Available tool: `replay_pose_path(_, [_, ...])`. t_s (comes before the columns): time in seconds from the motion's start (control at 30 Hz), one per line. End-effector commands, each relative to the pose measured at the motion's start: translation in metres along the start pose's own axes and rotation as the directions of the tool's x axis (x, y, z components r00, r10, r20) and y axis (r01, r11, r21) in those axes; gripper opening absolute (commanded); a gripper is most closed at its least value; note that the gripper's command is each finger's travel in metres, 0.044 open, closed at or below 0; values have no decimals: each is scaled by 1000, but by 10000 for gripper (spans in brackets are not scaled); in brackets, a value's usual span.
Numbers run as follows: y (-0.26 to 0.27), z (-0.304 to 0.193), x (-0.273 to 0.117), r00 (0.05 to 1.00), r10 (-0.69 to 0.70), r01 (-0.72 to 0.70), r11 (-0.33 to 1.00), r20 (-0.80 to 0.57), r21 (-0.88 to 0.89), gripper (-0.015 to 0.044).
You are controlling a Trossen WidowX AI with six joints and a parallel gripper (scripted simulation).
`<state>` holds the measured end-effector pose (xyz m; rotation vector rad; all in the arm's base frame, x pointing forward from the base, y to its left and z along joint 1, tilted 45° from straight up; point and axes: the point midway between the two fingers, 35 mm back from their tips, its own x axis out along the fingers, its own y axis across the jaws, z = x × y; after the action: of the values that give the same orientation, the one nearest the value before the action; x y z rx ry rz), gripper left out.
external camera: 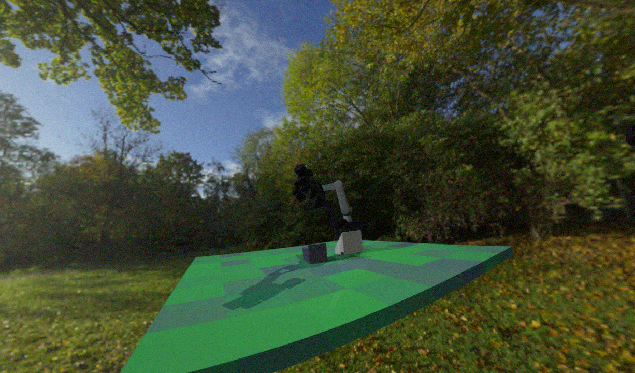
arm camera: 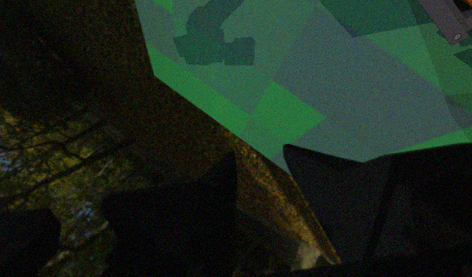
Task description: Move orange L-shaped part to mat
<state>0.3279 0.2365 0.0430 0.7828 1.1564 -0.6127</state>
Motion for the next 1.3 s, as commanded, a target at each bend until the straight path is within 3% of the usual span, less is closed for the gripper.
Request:
replay_pose_path(0.0, [-69,34,28,915,-352,398,869,196,-295,180])
replay_pose_path(0.1, [-117,60,29,746,-571,661,571,344,-486,180])
replay_pose_path(0.17, [-128,68,27,687,-617,711,462,384,-530,180])
replay_pose_path(0.47, [-130,69,29,687,-617,711,462,384,-530,180])
replay_pose_path(0.73, [-173,96,76,686,-617,713,461,386,-529,180])
replay_pose_path(1.27, [-185,104,90,685,-617,713,461,387,-528,180])
